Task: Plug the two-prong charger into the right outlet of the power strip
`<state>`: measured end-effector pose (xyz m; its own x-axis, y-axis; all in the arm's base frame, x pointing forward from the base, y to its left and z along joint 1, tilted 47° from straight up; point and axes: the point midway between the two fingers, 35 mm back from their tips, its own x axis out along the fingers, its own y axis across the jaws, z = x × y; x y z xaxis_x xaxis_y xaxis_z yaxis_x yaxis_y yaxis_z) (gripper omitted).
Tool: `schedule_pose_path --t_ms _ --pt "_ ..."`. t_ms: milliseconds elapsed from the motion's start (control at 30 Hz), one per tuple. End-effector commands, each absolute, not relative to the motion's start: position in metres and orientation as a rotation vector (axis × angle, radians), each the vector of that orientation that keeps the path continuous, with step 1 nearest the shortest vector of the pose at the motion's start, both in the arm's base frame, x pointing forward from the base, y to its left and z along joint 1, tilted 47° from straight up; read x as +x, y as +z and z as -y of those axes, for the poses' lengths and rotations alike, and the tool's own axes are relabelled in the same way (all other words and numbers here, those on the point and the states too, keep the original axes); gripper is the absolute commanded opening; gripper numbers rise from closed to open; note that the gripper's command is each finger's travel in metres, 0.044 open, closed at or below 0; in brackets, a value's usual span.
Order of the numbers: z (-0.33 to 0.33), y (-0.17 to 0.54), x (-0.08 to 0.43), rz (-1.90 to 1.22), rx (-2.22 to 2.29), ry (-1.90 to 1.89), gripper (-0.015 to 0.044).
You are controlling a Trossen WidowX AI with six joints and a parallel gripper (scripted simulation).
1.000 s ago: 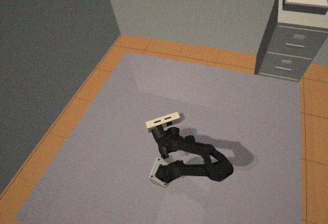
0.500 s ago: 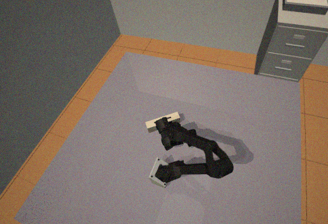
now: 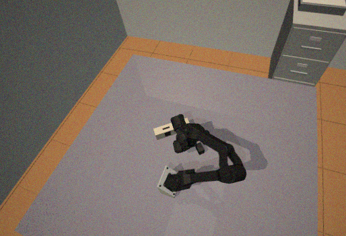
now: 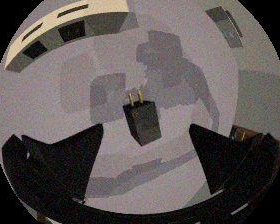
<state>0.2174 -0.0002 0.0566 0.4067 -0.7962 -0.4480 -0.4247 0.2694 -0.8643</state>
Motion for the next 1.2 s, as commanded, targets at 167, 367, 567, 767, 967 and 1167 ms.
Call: schedule_pose_path --t_ms 167,367,567,767,967,1167 --pt "0.000 0.061 0.223 -1.383 -1.344 -0.277 0.0440" --pt "0.001 0.066 0.226 -1.489 -1.327 -0.219 0.0440" --pt "0.002 0.072 0.229 -1.589 -1.302 -0.156 0.0440" --pt "0.003 0.079 0.230 -1.685 -1.269 -0.087 0.0440" --pt "0.003 0.081 0.231 -1.708 -1.259 -0.069 0.0440" --pt "0.008 0.077 0.231 -1.708 -1.259 -0.070 0.0440"
